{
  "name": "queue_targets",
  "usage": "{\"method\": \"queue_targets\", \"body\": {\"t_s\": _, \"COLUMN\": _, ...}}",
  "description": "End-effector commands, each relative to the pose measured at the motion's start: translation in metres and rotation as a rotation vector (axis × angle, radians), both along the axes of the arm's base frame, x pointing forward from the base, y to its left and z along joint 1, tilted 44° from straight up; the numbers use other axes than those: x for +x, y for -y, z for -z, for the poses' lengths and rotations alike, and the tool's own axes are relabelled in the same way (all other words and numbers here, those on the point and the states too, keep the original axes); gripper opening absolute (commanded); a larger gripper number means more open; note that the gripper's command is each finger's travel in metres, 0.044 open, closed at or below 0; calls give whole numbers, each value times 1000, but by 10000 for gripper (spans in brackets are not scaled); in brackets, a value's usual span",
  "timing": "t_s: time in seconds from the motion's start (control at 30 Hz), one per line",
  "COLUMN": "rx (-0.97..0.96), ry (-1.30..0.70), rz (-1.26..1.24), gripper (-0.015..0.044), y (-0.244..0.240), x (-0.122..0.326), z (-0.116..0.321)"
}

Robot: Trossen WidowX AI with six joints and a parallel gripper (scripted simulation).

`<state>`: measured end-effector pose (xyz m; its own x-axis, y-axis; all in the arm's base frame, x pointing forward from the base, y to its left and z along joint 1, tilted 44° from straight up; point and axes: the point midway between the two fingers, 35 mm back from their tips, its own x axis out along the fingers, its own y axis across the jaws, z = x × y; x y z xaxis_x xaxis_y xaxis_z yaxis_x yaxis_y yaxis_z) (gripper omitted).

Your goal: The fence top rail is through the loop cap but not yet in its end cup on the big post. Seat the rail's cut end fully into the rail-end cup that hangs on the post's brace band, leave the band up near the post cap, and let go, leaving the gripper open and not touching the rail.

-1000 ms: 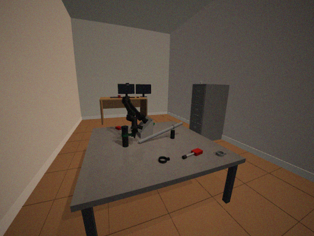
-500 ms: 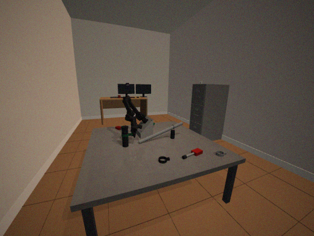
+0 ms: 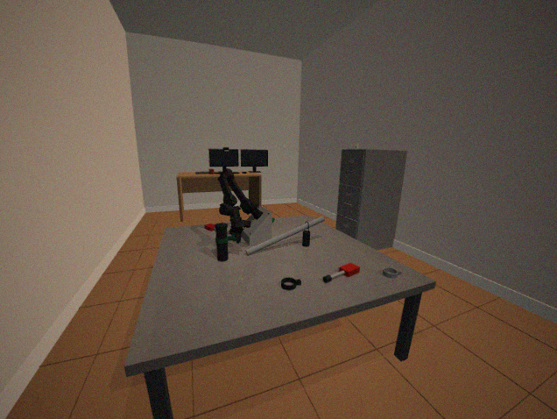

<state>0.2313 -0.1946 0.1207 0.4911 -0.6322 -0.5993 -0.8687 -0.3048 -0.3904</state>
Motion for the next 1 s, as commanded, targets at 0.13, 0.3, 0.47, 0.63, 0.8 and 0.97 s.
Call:
{"method": "queue_targets", "body": {"t_s": 0.13, "rx": 1, "ry": -7, "rz": -9, "gripper": 0, "y": 0, "x": -1, "z": 0}}
{"method": "queue_targets", "body": {"t_s": 0.3, "rx": 1, "ry": 4, "rz": 2, "gripper": 0, "y": 0, "x": 1, "z": 0}}
{"method": "queue_targets", "body": {"t_s": 0.47, "rx": -1, "ry": 1, "rz": 0, "gripper": 0, "y": 0, "x": 0, "z": -1}}
{"method": "queue_targets", "body": {"t_s": 0.63, "rx": -1, "ry": 1, "rz": 0, "gripper": 0, "y": 0, "x": 0, "z": -1}}
{"method": "queue_targets", "body": {"t_s": 0.8, "rx": -1, "ry": 1, "rz": 0, "gripper": 53, "y": 0, "x": 0, "z": -1}}
{"method": "queue_targets", "body": {"t_s": 0.97, "rx": -1, "ry": 1, "rz": 0, "gripper": 184, "y": 0, "x": 0, "z": -1}}
